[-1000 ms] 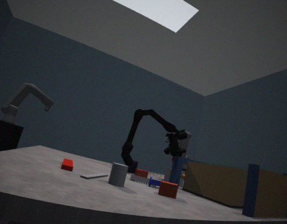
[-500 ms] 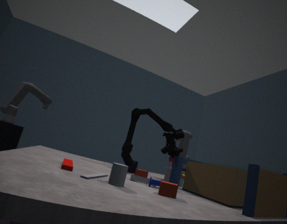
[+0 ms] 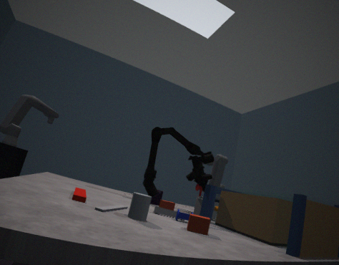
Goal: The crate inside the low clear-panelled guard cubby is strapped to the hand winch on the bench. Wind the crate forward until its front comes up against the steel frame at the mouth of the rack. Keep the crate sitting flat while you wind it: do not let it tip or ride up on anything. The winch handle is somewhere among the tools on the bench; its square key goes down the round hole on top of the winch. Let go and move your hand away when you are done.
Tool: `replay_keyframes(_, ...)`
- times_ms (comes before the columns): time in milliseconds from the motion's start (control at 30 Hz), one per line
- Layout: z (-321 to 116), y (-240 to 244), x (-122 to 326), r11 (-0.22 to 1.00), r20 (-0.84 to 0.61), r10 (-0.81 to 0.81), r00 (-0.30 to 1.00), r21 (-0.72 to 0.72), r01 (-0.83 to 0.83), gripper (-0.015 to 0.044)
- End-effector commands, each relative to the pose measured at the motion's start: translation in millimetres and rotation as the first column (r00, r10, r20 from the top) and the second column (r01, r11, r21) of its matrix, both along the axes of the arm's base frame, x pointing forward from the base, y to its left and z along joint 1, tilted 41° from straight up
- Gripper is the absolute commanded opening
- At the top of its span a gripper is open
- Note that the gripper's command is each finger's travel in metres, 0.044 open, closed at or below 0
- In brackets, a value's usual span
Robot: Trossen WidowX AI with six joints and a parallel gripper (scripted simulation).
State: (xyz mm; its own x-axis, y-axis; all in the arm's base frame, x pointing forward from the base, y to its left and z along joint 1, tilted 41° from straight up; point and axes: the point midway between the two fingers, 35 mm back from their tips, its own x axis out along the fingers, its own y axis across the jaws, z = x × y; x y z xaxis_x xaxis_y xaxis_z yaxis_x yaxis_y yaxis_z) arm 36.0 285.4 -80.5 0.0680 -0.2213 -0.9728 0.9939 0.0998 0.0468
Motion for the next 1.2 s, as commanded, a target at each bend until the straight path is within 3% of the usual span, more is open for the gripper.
replay_keyframes(0,5.6,-16.0,2.1,0.999,0.005,0.000,1.000,-0.035,0.000,0.0000)
replay_keyframes(1167,45.3,-58.6,38.1,0.999,0.008,0.000,1.000,-0.039,0.001,0.0000)
